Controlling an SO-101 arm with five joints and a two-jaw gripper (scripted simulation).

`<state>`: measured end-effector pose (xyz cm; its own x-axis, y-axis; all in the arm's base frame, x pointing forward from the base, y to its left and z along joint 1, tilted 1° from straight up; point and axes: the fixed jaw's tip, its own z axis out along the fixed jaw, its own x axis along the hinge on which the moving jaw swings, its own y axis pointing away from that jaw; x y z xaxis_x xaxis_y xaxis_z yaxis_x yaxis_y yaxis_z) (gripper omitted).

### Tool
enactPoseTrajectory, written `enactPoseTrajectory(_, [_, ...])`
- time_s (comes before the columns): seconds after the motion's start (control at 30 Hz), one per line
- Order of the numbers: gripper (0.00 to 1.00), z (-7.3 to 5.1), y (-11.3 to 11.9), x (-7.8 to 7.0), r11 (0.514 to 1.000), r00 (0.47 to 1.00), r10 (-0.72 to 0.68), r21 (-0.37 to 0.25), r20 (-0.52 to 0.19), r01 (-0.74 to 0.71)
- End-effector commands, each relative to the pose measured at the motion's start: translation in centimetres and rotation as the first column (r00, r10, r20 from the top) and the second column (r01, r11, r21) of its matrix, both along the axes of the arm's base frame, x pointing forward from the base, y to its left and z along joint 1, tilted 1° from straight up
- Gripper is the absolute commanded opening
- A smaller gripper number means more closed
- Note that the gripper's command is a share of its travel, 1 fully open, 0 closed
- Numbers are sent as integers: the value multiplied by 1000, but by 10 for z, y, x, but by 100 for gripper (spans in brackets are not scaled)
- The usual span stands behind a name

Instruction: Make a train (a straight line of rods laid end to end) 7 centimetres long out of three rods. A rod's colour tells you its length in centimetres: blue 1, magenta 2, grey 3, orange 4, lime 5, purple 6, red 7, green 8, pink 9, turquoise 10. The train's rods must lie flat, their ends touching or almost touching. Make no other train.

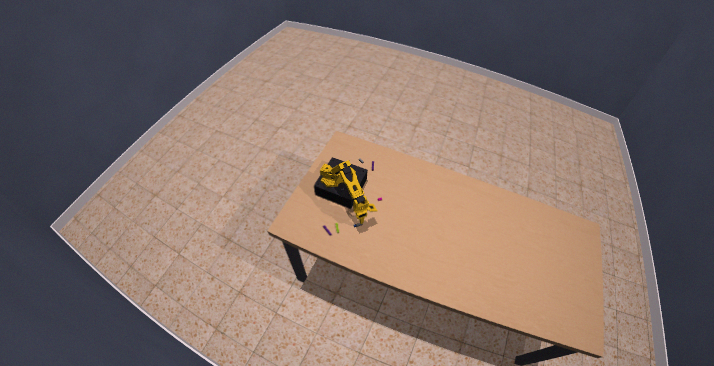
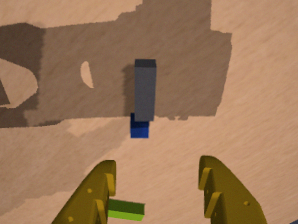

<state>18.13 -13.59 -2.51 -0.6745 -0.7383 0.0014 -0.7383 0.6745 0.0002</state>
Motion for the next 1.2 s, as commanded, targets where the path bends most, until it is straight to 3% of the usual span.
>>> enactPoseTrajectory(0.0, [18, -2, 0, 0, 1000, 1000, -2, 8, -8, 2])
enactPoseTrajectory(1.17, [19, -5, 1, 0, 1000, 1000, -5, 13, -15, 5])
